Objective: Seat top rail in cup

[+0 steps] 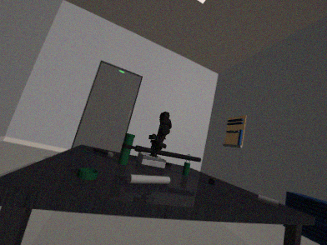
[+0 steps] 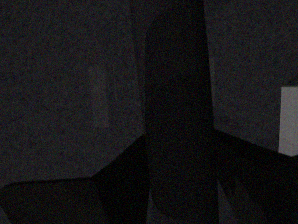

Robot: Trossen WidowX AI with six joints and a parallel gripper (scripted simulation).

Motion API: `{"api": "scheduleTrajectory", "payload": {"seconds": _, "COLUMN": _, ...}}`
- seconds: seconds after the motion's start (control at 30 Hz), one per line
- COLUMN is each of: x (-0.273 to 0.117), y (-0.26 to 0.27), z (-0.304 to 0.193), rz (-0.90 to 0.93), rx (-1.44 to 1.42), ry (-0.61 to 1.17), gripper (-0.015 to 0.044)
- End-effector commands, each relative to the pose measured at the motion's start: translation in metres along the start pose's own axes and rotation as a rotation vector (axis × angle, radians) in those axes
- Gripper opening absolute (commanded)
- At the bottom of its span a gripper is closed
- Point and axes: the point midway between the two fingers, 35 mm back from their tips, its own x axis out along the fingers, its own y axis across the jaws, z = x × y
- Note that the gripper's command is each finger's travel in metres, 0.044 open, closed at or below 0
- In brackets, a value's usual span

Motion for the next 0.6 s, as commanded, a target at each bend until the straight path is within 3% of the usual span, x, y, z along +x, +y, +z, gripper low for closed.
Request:
{"api": "scheduleTrajectory", "payload": {"seconds": 0.0, "x": 0.0, "y": 0.0, "z": 0.0, "rz": 0.0, "rx": 0.0, "ry": 0.0, "gripper": 0.0}}
{"api": "scheduleTrajectory", "payload": {"seconds": 0.27, "x": 0.0, "y": 0.0, "z": 0.0, "rz": 0.0, "rx": 0.0, "ry": 0.0, "gripper": 0.0}}
{"api": "scheduleTrajectory", "payload": {"seconds": 0.57, "x": 0.0, "y": 0.0, "z": 0.0, "rz": 0.0, "rx": 0.0, "ry": 0.0, "gripper": 0.0236}}
